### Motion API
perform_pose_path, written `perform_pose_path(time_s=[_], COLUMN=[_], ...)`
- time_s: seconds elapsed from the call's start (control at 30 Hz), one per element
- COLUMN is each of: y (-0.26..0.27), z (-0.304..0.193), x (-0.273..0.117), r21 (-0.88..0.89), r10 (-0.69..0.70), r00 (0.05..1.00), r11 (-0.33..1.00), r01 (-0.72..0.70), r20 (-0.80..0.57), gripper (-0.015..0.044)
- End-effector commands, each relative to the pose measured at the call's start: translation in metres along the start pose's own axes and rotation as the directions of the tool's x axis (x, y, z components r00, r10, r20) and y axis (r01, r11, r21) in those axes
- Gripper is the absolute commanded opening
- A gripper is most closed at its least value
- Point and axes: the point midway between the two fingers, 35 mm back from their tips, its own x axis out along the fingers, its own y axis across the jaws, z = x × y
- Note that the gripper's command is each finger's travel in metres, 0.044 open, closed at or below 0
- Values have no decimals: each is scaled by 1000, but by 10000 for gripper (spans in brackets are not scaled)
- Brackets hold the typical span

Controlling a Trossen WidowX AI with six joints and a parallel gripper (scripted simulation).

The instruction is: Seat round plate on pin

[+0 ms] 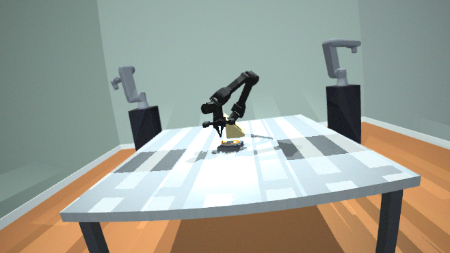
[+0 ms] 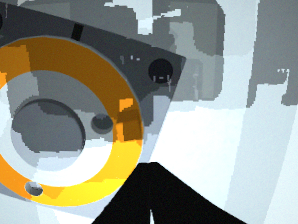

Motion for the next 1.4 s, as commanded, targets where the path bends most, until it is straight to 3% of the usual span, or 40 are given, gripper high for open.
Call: perform_pose_path(time_s=[0.0,1.37], y=[1,9], z=[-4,34], x=[22,25], r21=[13,12], r10=[14,15], r00=[1000,1000], r11=[1000,1000], r01=[-14,-14], r20=[-10,-9], gripper=[0,0])
